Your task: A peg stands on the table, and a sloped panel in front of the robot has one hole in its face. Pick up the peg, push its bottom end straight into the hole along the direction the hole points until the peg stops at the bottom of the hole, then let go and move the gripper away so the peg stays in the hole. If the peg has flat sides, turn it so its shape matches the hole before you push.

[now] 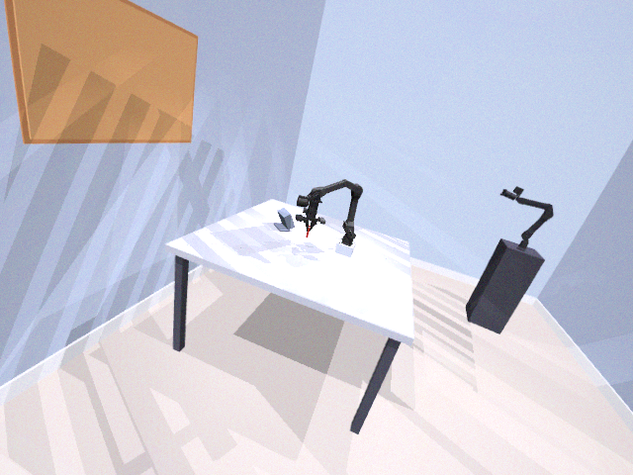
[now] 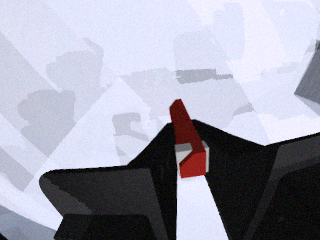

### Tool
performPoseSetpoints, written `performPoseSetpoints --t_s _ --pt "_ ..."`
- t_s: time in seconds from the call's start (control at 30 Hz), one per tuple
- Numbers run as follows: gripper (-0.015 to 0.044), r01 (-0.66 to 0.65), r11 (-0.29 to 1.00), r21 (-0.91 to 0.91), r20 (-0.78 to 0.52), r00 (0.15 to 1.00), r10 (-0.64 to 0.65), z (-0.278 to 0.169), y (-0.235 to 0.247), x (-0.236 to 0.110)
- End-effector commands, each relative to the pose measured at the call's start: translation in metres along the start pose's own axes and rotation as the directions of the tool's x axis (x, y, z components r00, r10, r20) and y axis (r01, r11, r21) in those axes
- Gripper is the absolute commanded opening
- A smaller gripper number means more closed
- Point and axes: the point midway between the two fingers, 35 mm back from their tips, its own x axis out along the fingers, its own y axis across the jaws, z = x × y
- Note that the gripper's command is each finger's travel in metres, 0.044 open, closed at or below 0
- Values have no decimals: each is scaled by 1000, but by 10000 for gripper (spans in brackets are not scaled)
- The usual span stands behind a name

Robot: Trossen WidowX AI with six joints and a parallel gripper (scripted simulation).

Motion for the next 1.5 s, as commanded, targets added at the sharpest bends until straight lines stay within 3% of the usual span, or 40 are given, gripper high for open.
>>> performPoseSetpoints --t_s 0.0,1.47 --pt "0 -15 1000 -4 -1 1000 15 0 0 -12" --pt "0 -17 979 201 -162 986 50 38 13 -8"
